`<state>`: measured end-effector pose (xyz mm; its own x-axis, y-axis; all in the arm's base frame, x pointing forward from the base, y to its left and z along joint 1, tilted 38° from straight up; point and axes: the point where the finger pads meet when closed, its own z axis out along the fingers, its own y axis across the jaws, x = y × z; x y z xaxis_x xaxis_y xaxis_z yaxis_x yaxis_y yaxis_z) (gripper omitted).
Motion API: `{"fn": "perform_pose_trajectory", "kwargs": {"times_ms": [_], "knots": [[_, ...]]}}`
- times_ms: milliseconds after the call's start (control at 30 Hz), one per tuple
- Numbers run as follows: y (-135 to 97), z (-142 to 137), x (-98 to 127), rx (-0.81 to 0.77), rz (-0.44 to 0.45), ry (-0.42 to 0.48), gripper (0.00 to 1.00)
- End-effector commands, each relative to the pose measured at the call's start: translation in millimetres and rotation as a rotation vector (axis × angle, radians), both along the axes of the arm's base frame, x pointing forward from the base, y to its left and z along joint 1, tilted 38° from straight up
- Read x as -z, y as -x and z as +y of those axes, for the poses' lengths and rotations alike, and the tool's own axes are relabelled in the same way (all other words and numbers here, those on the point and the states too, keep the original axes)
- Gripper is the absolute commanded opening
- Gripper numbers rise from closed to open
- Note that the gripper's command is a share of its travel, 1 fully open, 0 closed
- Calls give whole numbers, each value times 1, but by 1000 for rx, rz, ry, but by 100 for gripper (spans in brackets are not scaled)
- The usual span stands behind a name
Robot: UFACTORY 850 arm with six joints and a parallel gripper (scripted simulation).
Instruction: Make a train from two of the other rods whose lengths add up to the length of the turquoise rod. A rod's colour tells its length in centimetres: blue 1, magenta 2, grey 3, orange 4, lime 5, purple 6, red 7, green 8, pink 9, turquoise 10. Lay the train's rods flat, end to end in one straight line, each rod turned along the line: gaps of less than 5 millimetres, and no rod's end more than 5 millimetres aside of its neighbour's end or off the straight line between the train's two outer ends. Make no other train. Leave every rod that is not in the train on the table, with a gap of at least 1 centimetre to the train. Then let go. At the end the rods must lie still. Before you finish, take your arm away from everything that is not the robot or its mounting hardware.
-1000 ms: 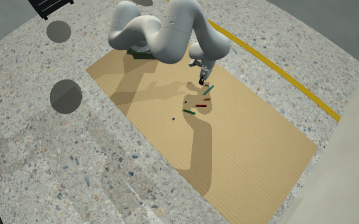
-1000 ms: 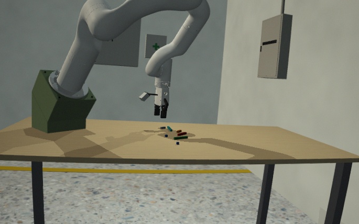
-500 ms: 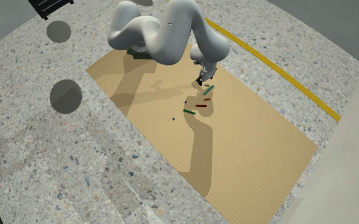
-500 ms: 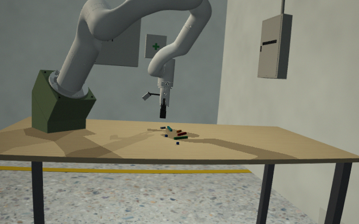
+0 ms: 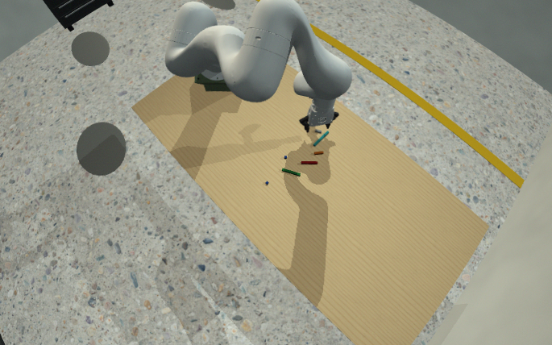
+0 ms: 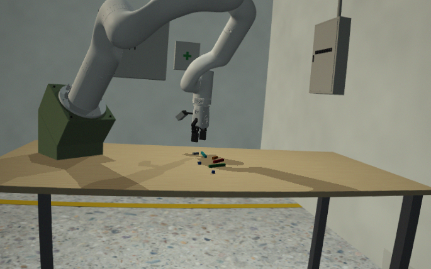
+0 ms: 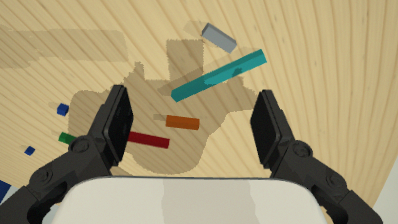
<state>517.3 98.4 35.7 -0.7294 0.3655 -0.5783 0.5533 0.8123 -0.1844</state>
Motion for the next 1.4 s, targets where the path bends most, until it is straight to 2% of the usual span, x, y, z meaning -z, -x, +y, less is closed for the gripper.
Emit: {"fn": "perform_pose_trajectory", "kwargs": {"times_ms": [0,133,167,633,700,767,1000,1367], "knots": [[-5,-1,-4,123,-89,-71,100],[-7,-2,-5,167,-114,-94,100],[-9,-3,-7,232,-151,-128,100],[-20,-8,-16,532,-321,-283,100],[-20,-8,-16,532,-321,-283,100],[-23,-9,-19,614,-368,-325,100],[-29,-11,-23,760,-451,-401,100],[-30,-12,-25,804,-476,-424,100]]}}
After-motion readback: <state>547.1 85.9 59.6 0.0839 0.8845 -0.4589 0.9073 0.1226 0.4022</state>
